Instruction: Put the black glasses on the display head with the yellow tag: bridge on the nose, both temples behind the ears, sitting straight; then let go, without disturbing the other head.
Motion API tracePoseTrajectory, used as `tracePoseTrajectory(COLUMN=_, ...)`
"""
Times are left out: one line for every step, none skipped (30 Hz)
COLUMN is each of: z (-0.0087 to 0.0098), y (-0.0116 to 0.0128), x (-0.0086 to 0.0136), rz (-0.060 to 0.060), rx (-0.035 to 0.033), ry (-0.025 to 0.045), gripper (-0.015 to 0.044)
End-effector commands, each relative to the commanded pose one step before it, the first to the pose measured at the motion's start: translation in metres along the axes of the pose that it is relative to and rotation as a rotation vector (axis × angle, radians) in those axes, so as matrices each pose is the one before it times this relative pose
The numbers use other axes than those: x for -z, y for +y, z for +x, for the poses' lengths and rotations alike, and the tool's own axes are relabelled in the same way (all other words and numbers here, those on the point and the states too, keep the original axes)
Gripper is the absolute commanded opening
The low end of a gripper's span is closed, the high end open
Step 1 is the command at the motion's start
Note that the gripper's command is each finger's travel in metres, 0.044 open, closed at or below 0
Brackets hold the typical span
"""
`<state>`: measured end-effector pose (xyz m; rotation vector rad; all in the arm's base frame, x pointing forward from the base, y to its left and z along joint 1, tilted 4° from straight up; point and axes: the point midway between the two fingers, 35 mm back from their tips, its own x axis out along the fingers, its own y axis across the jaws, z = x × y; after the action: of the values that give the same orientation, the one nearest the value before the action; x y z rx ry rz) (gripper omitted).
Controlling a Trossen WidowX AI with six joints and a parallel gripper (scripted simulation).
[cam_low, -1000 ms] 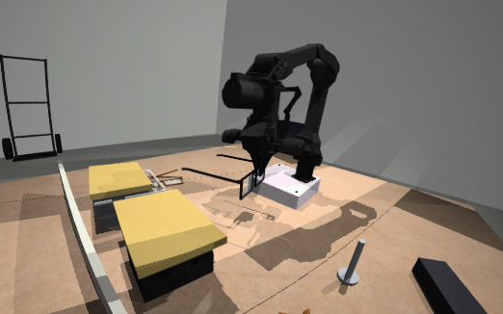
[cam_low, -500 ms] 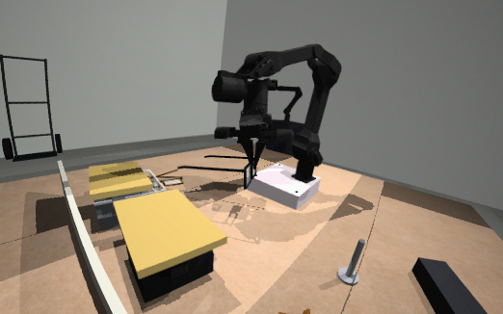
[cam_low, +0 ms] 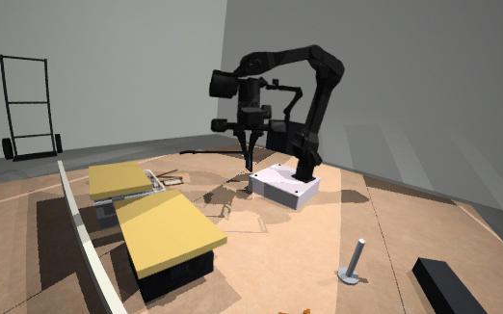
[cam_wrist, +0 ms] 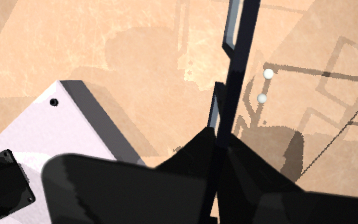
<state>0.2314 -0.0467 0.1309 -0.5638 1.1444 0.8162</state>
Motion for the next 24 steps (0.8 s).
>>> tracePoseTrajectory(z=-0.00715, y=-0.00165, x=0.00642, rz=-0.0826, rx=0.02036, ry=-0.04557, gripper=0.0)
tracePoseTrajectory(z=-0.00157, y=-0.00059, x=0.00171, rz=-0.0199, rx=0.00527, ry=-0.0098, gripper=0.0)
tracePoseTrajectory(z=-0.0016, y=-0.00055, x=0.0017, rz=-0.02, rx=0.00576, ry=-0.00961, gripper=0.0)
tracePoseTrajectory(z=-0.00163, y=-0.00051, x=0.0017, rz=-0.02, rx=0.00625, ry=-0.00941, gripper=0.0)
tracePoseTrajectory(z=-0.00166, y=-0.00047, x=0.00169, rz=-0.0201, rx=0.00673, ry=-0.00918, gripper=0.0)
tracePoseTrajectory(z=-0.00169, y=-0.00044, x=0.00168, rz=-0.0202, rx=0.0072, ry=-0.00893, gripper=0.0)
tracePoseTrajectory(z=-0.00171, y=-0.0004, x=0.00167, rz=-0.0203, rx=0.00766, ry=-0.00866, gripper=0.0)
tracePoseTrajectory(z=-0.00174, y=-0.00037, x=0.00167, rz=-0.0203, rx=0.00811, ry=-0.00837, gripper=0.0)
tracePoseTrajectory(z=-0.00177, y=-0.00034, x=0.00166, rz=-0.0204, rx=0.00854, ry=-0.00806, gripper=0.0)
tracePoseTrajectory(z=-0.00179, y=-0.00031, x=0.00165, rz=-0.0205, rx=0.00897, ry=-0.00772, gripper=0.0)
tracePoseTrajectory(z=-0.00182, y=-0.00028, x=0.00164, rz=-0.0206, rx=0.00938, ry=-0.00737, gripper=0.0)
tracePoseTrajectory(z=-0.00185, y=-0.00025, x=0.00162, rz=-0.0206, rx=0.00977, ry=-0.007, gripper=0.0)
tracePoseTrajectory(z=-0.00187, y=-0.00022, x=0.00161, rz=-0.0207, rx=0.01015, ry=-0.00661, gripper=0.0)
tracePoseTrajectory(z=-0.0019, y=-0.00019, x=0.0016, rz=-0.0208, rx=0.01052, ry=-0.0062, gripper=0.0)
tracePoseTrajectory(z=-0.00192, y=-0.00017, x=0.00159, rz=-0.0209, rx=0.01086, ry=-0.00578, gripper=0.0)
tracePoseTrajectory(z=-0.00195, y=-0.00014, x=0.00158, rz=-0.021, rx=0.01119, ry=-0.00534, gripper=0.0)
tracePoseTrajectory(z=-0.00197, y=-0.00012, x=0.00157, rz=-0.021, rx=0.0115, ry=-0.00488, gripper=0.0)
tracePoseTrajectory(z=-0.002, y=-0.00009, x=0.00156, rz=-0.0211, rx=0.0118, ry=-0.00441, gripper=0.0)
tracePoseTrajectory(z=-0.00202, y=-0.00007, x=0.00154, rz=-0.0212, rx=0.01207, ry=-0.00392, gripper=0.0)
tracePoseTrajectory(z=-0.00204, y=-0.00005, x=0.00153, rz=-0.0213, rx=0.01232, ry=-0.00343, gripper=0.0)
tracePoseTrajectory(z=-0.00207, y=-0.00003, x=0.00152, rz=-0.0214, rx=0.01255, ry=-0.00292, gripper=0.0)
tracePoseTrajectory(z=-0.00209, y=-0.00001, x=0.00151, rz=-0.0215, rx=0.01276, ry=-0.00239, gripper=0.0)
tracePoseTrajectory(z=-0.00211, y=0.00001, x=0.0015, rz=-0.0216, rx=0.01294, ry=-0.00186, gripper=0.0)
tracePoseTrajectory(z=-0.00213, y=0.00003, x=0.00149, rz=-0.0217, rx=0.01311, ry=-0.00132, gripper=0.0)
